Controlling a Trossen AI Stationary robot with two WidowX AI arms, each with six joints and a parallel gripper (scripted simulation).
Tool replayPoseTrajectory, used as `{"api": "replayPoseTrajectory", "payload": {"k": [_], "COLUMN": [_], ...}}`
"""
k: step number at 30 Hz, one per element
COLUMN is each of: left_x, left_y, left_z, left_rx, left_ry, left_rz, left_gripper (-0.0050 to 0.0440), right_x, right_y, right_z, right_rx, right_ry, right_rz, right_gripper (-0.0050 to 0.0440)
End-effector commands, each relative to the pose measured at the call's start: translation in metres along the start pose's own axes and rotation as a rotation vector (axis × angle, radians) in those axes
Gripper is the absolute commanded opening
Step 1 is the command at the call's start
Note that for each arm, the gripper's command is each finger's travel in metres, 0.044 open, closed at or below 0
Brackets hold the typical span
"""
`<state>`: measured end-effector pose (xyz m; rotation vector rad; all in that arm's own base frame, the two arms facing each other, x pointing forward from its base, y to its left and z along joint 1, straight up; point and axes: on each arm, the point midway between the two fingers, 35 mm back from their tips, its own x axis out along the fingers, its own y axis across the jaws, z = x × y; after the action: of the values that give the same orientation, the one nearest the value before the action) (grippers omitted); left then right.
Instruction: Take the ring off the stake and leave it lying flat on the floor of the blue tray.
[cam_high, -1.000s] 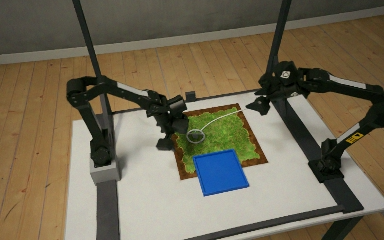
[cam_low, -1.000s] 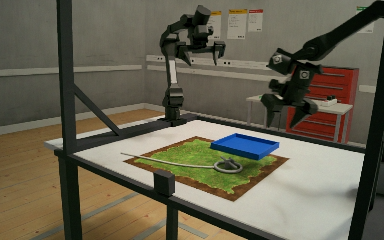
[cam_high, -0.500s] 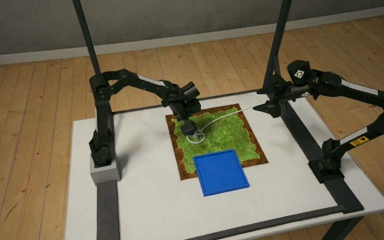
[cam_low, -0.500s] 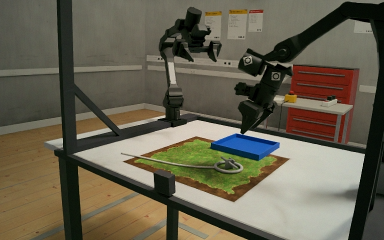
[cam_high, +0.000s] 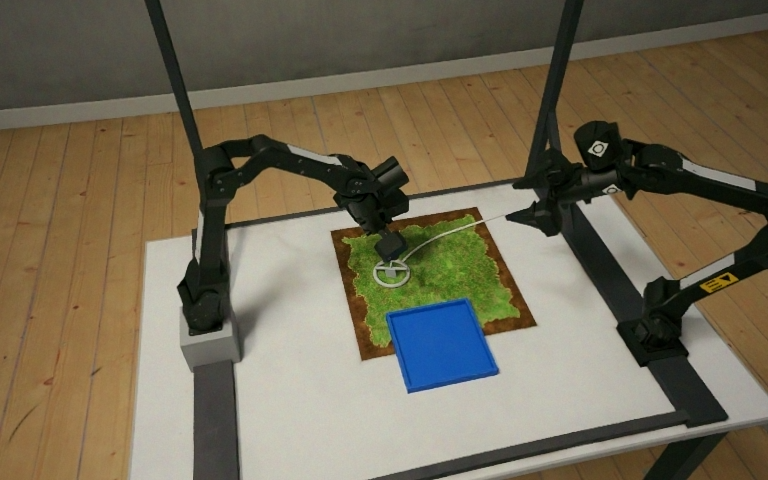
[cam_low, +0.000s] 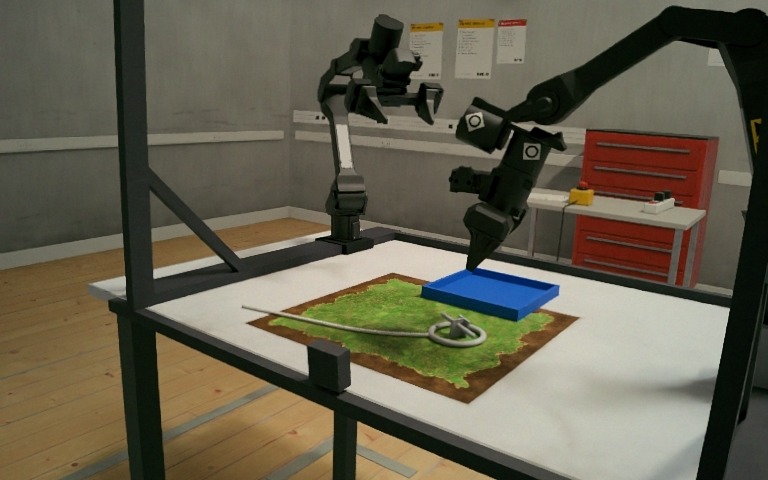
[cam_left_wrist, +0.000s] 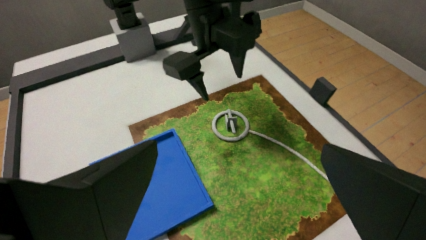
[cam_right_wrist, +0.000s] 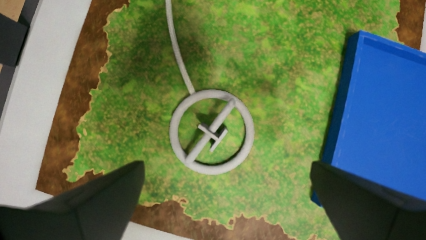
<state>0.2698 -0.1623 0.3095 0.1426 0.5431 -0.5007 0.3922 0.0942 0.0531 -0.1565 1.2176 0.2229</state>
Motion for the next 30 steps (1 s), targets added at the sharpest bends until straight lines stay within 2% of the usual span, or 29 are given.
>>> {"api": "replayPoseTrajectory", "payload": {"k": [1, 6, 11, 16, 18, 20, 24, 30], "left_x": [-0.004, -0.004, -0.004, -0.004, -0.004, -0.004, -0.004, -0.004], "left_y": [0.0, 0.0, 0.0, 0.0, 0.0, 0.0, 0.0, 0.0], "left_z": [0.004, 0.004, 0.004, 0.004, 0.004, 0.004, 0.004, 0.004], "left_rx": [-0.001, -0.001, -0.001, -0.001, -0.001, -0.001, -0.001, -0.001], "left_ry": [-0.017, -0.017, -0.017, -0.017, -0.017, -0.017, -0.017, -0.017], "left_rz": [0.0, 0.0, 0.0, 0.0, 0.0, 0.0, 0.0, 0.0], "left_gripper": [0.044, 0.044, 0.044, 0.044, 0.044, 0.044, 0.044, 0.044], "right_x": [-0.011, -0.01, 0.0, 0.029, 0.029, 0.042, 0.065, 0.082], "right_y": [0.001, 0.0, -0.003, -0.011, -0.011, -0.015, -0.021, -0.025], "right_z": [0.012, 0.009, 0.011, 0.009, 0.009, 0.006, -0.001, -0.014], "right_rx": [-0.008, -0.003, 0.062, 0.273, 0.273, 0.365, 0.525, 0.635], "right_ry": [-0.039, -0.034, 0.0, 0.106, 0.106, 0.152, 0.235, 0.302], "right_rz": [0.002, 0.0, -0.002, -0.018, -0.018, -0.031, -0.066, -0.104], "right_gripper": [0.044, 0.044, 0.032, 0.02, 0.02, 0.0152, 0.0146, 0.0146]}}
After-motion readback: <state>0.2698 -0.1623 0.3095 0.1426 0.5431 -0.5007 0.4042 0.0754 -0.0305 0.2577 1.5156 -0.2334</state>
